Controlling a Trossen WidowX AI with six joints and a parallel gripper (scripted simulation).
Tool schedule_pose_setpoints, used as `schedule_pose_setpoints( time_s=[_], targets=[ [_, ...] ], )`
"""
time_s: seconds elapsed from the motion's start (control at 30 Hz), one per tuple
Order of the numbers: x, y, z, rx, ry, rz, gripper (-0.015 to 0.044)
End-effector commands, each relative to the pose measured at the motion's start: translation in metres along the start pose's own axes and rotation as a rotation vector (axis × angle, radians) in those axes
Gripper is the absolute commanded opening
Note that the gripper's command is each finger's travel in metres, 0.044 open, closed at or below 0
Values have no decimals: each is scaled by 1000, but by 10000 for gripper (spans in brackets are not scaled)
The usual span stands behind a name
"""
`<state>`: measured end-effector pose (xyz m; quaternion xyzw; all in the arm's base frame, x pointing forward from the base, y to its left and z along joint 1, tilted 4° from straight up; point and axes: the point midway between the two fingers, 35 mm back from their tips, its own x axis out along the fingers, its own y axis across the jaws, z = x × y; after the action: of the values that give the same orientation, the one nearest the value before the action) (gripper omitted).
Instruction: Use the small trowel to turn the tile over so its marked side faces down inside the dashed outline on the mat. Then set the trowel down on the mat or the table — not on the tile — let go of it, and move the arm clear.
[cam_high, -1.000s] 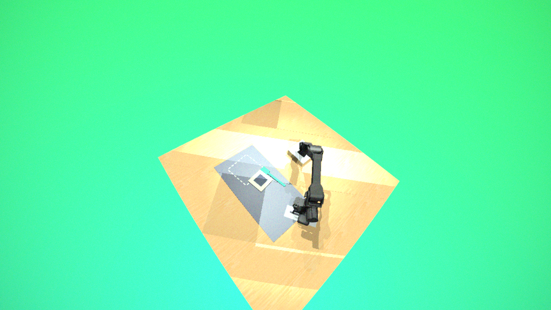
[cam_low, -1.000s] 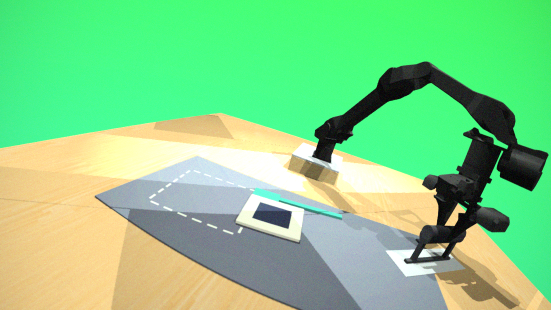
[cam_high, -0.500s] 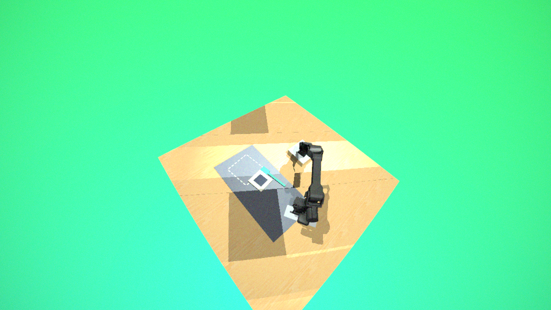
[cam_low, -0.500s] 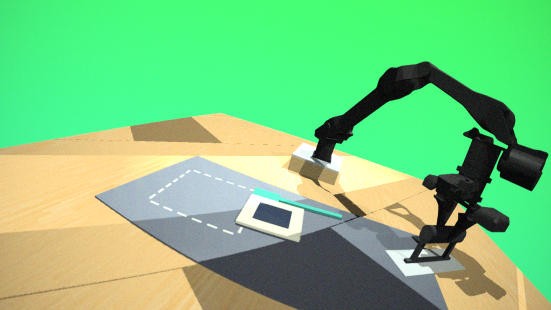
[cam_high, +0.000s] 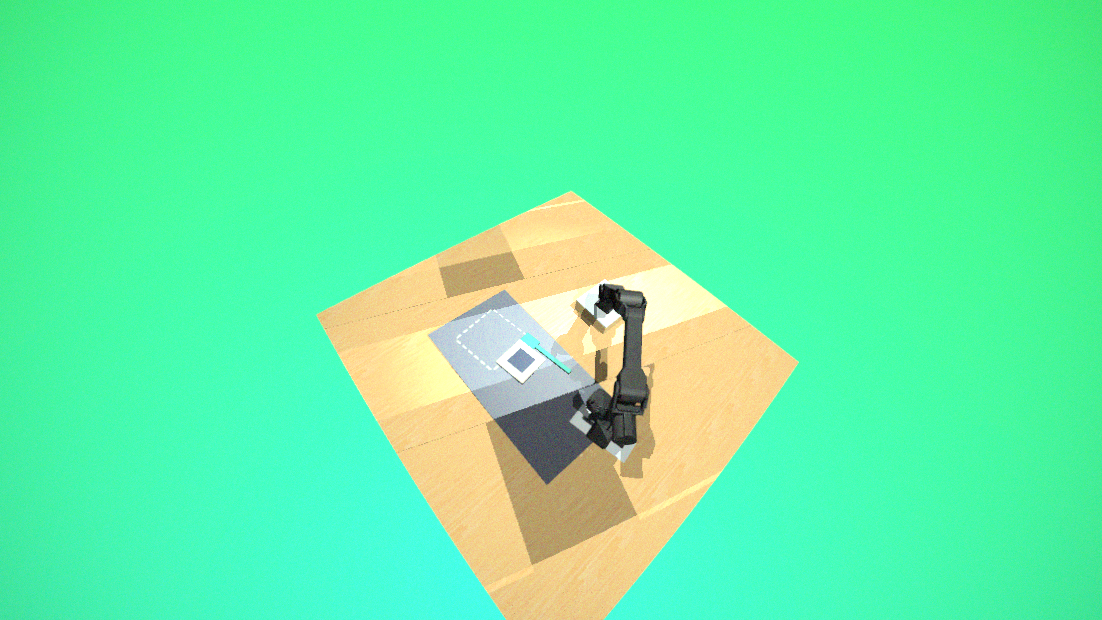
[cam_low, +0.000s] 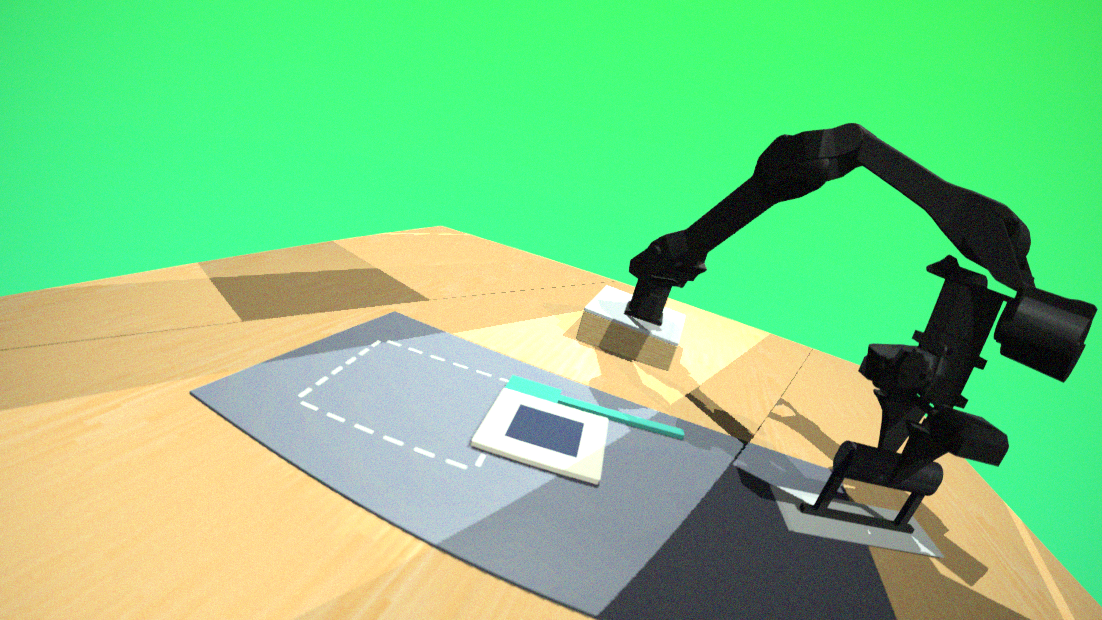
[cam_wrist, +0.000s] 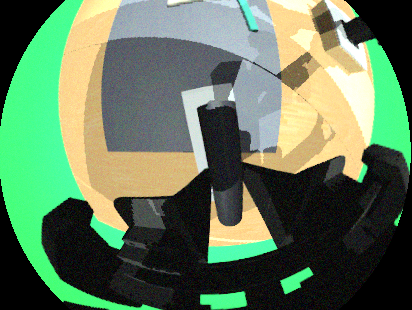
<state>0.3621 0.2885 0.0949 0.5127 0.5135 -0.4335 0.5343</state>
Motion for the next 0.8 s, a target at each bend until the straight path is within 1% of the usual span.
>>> schedule_pose_setpoints(
  time_s=[0.0, 0.17, 0.2, 0.77],
  targets=[
    [1, 0, 1, 28, -3, -3, 130],
    [1, 0, 1, 28, -3, -3, 261],
    [1, 0, 1, 28, -3, -3, 270],
    [1, 0, 1, 28, -3, -3, 270]
  ],
)
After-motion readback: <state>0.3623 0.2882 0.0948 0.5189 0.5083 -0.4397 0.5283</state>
